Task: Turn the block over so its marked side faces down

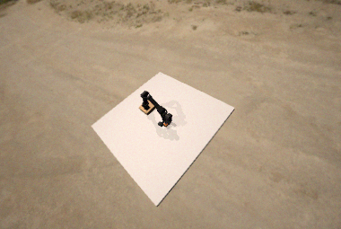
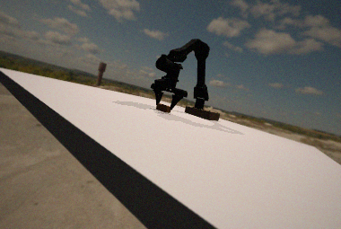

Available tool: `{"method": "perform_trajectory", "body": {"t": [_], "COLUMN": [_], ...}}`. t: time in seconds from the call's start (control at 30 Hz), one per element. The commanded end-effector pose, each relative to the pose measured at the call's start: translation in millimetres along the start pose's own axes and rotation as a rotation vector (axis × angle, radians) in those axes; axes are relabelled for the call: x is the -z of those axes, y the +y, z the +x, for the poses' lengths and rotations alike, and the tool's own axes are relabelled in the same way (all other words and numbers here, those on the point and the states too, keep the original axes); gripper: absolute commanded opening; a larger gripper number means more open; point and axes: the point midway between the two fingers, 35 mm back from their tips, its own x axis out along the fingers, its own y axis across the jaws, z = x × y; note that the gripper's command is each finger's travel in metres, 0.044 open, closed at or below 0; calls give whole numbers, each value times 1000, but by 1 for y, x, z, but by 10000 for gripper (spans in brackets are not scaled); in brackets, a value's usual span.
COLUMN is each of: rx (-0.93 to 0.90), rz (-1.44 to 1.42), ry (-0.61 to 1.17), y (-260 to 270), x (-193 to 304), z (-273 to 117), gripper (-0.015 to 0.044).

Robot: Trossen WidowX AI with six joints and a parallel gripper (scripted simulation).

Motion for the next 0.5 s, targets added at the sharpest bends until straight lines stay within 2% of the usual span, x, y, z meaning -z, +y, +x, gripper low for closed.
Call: {"method": "perform_trajectory", "body": {"t": [0.0, 0.07, 0.47], "rx": [3, 3, 3], "rz": [-5, -5, -5], "ry": [14, 14, 14], "y": [0, 0, 0], "x": [3, 3, 3], "z": [5, 5, 5], "gripper": [335, 282, 202]}}
